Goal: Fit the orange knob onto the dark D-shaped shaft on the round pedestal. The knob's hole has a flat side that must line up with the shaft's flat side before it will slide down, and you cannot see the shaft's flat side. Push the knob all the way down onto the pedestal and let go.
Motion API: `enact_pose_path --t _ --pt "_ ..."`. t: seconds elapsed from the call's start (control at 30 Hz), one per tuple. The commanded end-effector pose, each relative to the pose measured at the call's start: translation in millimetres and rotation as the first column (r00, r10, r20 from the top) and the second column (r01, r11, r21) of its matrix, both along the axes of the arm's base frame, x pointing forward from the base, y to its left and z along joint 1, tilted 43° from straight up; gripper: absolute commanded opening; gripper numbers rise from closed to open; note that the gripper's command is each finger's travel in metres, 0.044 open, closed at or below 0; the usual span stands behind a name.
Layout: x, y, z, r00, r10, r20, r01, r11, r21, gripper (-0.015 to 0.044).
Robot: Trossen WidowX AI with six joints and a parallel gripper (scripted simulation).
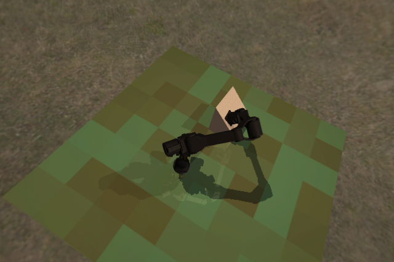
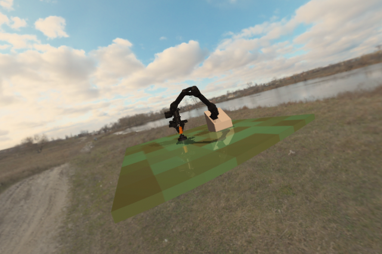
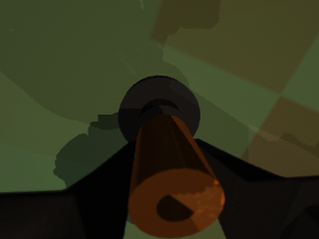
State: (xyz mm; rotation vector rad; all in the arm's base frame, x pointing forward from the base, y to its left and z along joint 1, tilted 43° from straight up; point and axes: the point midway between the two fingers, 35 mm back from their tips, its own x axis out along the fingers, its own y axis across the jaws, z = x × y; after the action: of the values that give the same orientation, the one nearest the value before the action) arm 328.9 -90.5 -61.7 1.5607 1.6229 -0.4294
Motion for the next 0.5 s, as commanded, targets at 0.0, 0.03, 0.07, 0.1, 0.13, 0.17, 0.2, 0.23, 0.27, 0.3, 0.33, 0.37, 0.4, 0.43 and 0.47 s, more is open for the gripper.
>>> enact_pose_path --t 0.0,0.03,0.07,0.1,0.13,0.17,0.2,0.23,0.27,0.3,0.33,0.37,0.4,0.43,0.47 --pt "2.4 0.2 -1.1 1.000 -0.006 0.003 0.006 1.000 -0.001 0.0000" --pt "2.6 0.5 -1.4 1.000 -0.006 0.003 0.006 1.000 -0.001 0.0000" --pt "2.6 0.2 -1.1 1.000 -0.006 0.003 0.006 1.000 -0.001 0.0000" --pt "2.6 0.2 -1.1 1.000 -0.006 0.003 0.006 1.000 -0.001 0.0000" --pt "2.6 0.2 -1.1 1.000 -0.006 0.003 0.006 1.000 -0.001 0.0000" --pt "2.6 0.2 -1.1 1.000 -0.006 0.003 0.006 1.000 -0.001 0.0000" --pt "2.6 0.2 -1.1 1.000 -0.006 0.003 0.006 1.000 -0.001 0.0000" --pt "2.3 -0.5 -0.4 1.000 -0.006 0.003 0.006 1.000 -0.001 0.0000" --pt "1.7 -1.5 0.7 1.000 -0.006 0.003 0.006 1.000 -0.001 0.0000" --pt "1.4 -1.8 1.1 1.000 -0.006 0.003 0.006 1.000 -0.001 0.0000" --pt "1.1 -2.0 1.5 1.000 -0.006 0.003 0.006 1.000 -0.001 0.0000" --pt "0.8 -2.2 2.0 1.000 -0.006 0.003 0.006 1.000 -0.001 0.0000" --pt "0.5 -2.5 2.5 1.000 -0.006 0.003 0.006 1.000 -0.001 0.0000" --pt "0.4 -2.5 2.5 1.000 -0.012 -0.003 0.012 1.000 0.000 0.0000" --pt "0.2 -2.5 2.7 1.000 -0.025 -0.014 0.025 1.000 0.001 0.0000"
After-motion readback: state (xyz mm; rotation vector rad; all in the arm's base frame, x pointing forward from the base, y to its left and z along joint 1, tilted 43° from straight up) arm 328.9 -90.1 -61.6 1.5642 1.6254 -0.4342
